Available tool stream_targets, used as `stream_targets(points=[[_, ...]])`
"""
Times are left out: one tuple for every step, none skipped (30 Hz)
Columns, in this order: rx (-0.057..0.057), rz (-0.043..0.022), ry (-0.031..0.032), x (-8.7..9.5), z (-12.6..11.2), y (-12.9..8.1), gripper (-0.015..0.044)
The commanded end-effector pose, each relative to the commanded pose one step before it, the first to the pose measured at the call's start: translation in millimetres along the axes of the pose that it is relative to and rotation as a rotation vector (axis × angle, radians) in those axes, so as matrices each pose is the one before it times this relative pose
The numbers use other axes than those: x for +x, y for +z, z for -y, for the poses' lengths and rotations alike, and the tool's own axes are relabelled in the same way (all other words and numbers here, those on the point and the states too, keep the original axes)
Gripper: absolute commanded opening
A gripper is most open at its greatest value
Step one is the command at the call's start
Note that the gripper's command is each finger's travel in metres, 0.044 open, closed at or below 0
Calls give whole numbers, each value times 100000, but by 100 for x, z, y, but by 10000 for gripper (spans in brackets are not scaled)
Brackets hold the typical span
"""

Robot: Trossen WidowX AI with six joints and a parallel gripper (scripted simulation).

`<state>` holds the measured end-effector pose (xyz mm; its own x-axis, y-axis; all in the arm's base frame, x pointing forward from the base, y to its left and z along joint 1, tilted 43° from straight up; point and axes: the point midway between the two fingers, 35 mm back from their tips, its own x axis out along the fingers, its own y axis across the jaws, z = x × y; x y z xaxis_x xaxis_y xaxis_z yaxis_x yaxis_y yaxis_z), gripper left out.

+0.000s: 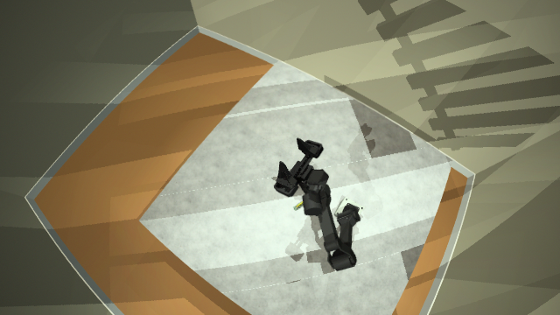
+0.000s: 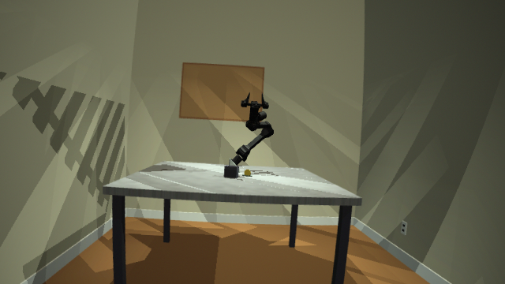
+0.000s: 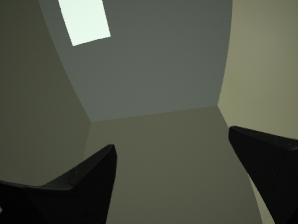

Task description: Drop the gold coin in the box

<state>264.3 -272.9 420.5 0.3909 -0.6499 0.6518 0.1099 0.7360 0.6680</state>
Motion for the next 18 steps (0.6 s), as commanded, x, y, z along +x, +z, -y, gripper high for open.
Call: stream_targets(points=[[-1236,-1044,-554,10,131,-241,374],[-3691,-3169,-1592,21,385,-727,347],[-6100,-5350,-2328,39,579,-1196,321],[-7365,-6661,-2363,59,604,-1458,295],[-7250,-6827,-1932,64,504,-1492,269],[-7131,-6948,-1478,70,400,-1512,242],[-7012,-7030,-1013,76,295,-1520,216],[-6893,-7097,-558,80,193,-1530,190],[-6774,-7131,-101,83,91,-1532,164],[-6655,-7133,357,85,-9,-1528,161],[-7100,-7721,905,90,-118,-1649,161],[-7076,-7774,1468,92,-236,-1655,161],[-6932,-7656,2011,93,-352,-1625,161],[-6787,-7496,2542,94,-464,-1586,161],[-6642,-7298,3057,94,-572,-1540,161],[-6497,-7061,3554,93,-675,-1486,161],[-6351,-6789,4030,92,-773,-1426,161],[-6204,-6483,4481,90,-865,-1359,161]])
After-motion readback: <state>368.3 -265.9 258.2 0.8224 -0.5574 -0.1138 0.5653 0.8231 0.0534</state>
